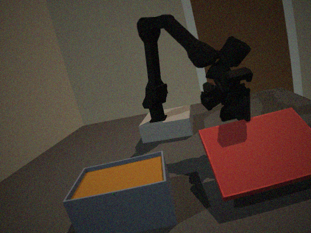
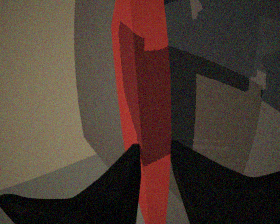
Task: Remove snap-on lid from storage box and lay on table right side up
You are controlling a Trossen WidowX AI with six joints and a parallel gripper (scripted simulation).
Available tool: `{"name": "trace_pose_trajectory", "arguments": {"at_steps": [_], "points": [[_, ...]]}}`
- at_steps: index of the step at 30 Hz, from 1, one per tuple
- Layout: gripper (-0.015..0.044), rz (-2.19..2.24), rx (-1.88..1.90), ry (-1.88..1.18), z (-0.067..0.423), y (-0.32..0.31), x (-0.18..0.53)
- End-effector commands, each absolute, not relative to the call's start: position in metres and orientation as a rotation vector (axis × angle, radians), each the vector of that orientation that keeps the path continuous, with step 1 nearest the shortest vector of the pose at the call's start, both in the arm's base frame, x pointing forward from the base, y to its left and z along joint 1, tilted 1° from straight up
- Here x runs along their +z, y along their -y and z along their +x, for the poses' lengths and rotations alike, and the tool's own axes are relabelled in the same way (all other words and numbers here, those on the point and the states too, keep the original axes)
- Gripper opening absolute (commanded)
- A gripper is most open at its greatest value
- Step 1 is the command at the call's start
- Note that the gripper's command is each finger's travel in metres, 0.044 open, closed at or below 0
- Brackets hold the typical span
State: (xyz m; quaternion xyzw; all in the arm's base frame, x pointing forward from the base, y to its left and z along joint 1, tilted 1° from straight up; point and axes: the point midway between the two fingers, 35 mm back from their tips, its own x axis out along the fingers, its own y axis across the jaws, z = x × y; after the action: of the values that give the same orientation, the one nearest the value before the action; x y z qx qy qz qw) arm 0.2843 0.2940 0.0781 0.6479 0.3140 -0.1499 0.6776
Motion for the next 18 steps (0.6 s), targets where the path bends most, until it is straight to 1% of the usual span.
{"name": "trace_pose_trajectory", "arguments": {"at_steps": [1, 18], "points": [[0.0000, 1.457, -0.340, -0.698, 0.284, -0.292, 0.074], [0.0000, 1.457, -0.340, -0.698, 0.284, -0.293, 0.061]]}}
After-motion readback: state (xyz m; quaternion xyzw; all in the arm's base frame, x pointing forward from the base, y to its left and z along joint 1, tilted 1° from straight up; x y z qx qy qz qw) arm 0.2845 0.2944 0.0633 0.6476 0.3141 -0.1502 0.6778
